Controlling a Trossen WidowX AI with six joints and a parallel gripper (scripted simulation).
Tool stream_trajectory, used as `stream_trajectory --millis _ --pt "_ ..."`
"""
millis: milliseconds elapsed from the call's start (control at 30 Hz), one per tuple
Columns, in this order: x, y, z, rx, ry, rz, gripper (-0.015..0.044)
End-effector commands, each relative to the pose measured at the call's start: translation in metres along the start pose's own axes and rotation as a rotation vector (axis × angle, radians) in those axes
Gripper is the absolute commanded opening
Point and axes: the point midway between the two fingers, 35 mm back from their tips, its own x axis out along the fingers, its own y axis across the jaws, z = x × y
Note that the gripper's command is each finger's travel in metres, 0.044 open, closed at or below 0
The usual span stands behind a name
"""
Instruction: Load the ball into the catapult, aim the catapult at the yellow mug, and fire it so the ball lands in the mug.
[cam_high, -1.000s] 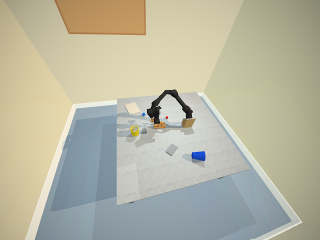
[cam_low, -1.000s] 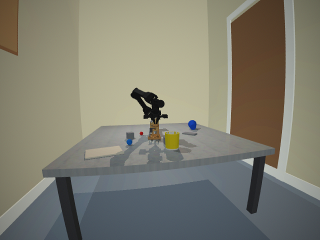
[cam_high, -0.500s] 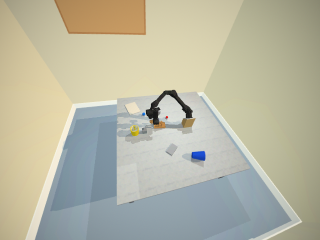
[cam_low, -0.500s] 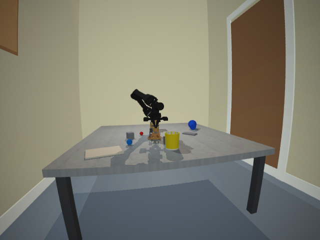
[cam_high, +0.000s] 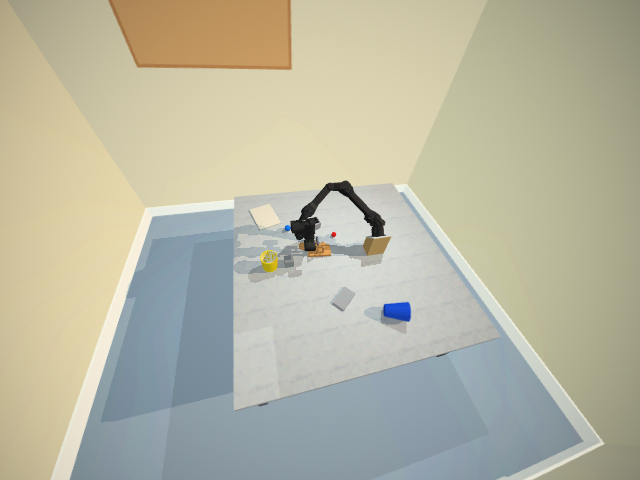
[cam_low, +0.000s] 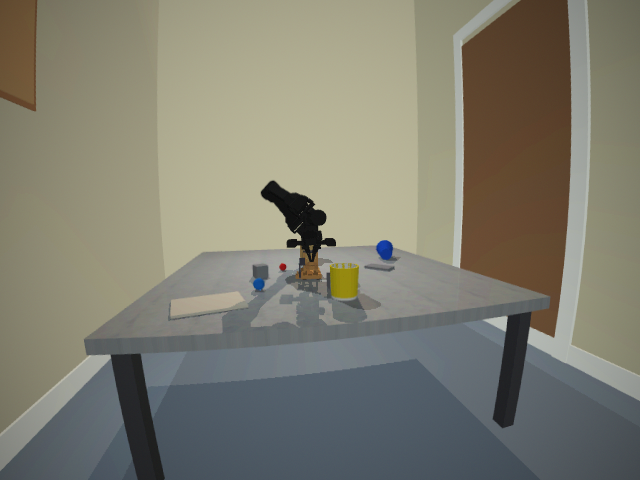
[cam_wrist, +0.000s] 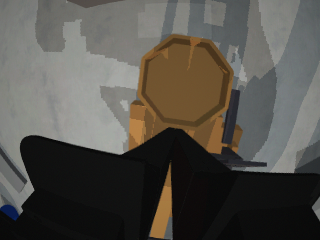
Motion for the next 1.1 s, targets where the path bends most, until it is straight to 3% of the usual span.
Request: stream_trajectory --millis 0,233,533,800,967,1067 --pt "0.012 0.0 -0.002 -0.006 0.01 -0.007 0.0" --pt "0.024 0.0 -0.002 -0.006 0.01 -0.007 0.0" --pt "0.011 0.0 0.001 -0.001 -0.003 -0.001 0.0" --pt "-0.031 -0.001 0.025 -0.005 0.009 -0.008 0.021" --pt "-0.014 -0.001 0.016 -0.01 0.015 -0.004 0.0341" --pt "-0.035 0.001 0.02 -0.009 0.013 -0.001 0.042"
